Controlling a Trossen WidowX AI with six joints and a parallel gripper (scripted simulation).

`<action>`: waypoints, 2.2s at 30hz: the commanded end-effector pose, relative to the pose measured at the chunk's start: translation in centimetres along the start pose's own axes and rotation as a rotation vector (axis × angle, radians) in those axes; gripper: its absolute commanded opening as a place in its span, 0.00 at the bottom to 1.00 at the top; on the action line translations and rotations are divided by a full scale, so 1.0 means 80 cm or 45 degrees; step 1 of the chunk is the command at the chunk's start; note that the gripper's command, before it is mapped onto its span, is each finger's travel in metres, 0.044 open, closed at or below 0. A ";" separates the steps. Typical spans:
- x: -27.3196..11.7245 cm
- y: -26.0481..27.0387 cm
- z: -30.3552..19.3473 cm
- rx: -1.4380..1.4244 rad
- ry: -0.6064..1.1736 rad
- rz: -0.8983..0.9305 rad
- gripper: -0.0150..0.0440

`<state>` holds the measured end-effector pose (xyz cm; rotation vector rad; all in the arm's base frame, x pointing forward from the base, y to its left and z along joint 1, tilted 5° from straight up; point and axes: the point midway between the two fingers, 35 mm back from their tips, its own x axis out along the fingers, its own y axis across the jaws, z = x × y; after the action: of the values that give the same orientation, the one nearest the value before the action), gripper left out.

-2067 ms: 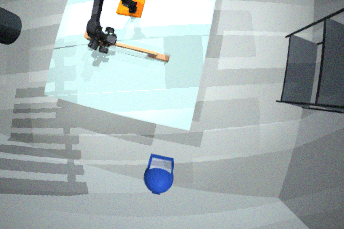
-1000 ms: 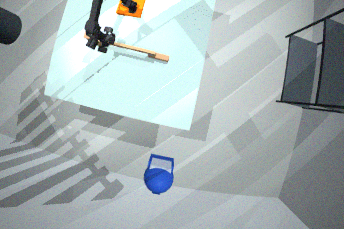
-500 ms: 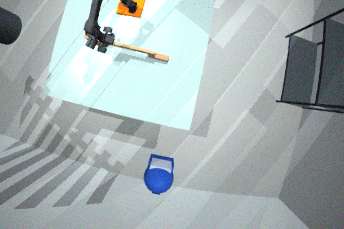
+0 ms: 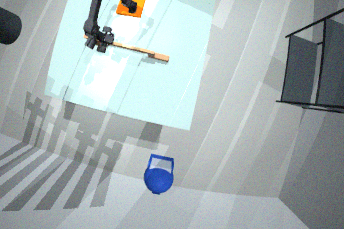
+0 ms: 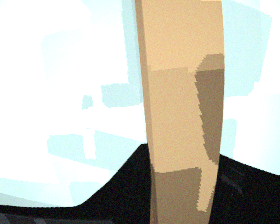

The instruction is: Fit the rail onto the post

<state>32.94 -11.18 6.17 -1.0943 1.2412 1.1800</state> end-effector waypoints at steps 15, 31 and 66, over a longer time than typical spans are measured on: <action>-0.001 0.000 -0.008 -0.001 0.000 -0.001 0.25; 0.000 0.000 -0.015 -0.001 0.001 -0.001 0.25; -0.001 0.000 -0.019 -0.003 -0.002 0.003 0.65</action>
<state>32.79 -12.70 6.17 -1.0937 1.2401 1.1847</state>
